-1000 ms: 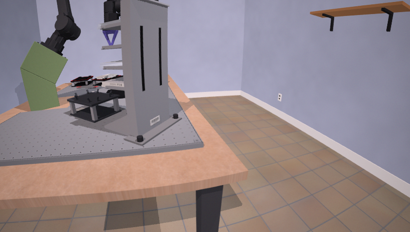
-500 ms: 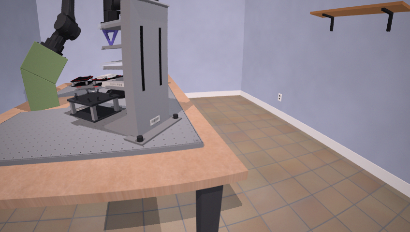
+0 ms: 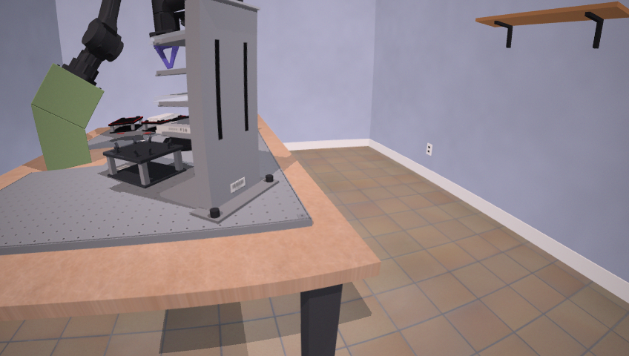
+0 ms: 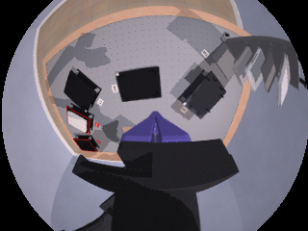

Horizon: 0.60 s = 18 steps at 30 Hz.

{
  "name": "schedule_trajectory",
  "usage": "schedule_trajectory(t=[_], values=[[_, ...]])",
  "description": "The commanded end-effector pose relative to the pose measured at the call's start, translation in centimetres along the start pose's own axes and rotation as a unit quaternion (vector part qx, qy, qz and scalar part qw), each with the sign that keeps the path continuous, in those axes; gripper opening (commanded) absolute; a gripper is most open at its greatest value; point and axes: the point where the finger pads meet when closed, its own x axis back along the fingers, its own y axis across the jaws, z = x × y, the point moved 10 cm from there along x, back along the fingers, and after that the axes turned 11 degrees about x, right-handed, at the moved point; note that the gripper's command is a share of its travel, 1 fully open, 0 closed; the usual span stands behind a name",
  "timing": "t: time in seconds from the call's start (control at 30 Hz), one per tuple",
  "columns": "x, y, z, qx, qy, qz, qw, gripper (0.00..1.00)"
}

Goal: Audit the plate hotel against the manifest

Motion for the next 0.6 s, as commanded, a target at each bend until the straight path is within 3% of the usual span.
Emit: schedule_trajectory(t=[0.0,0.3,0.37,0.57], values=[[0.2,-1.3,0.4,-0.026,-0.02,0.018,0.999,0.0],[0.0,-3.6,1.7,-0.073,-0.07,0.048,0.994,0.0],[0.0,-3.6,1.7,-0.073,-0.07,0.048,0.994,0.0],[0.3,-4.5,2.3,-0.097,-0.108,0.073,0.987,0.0]])
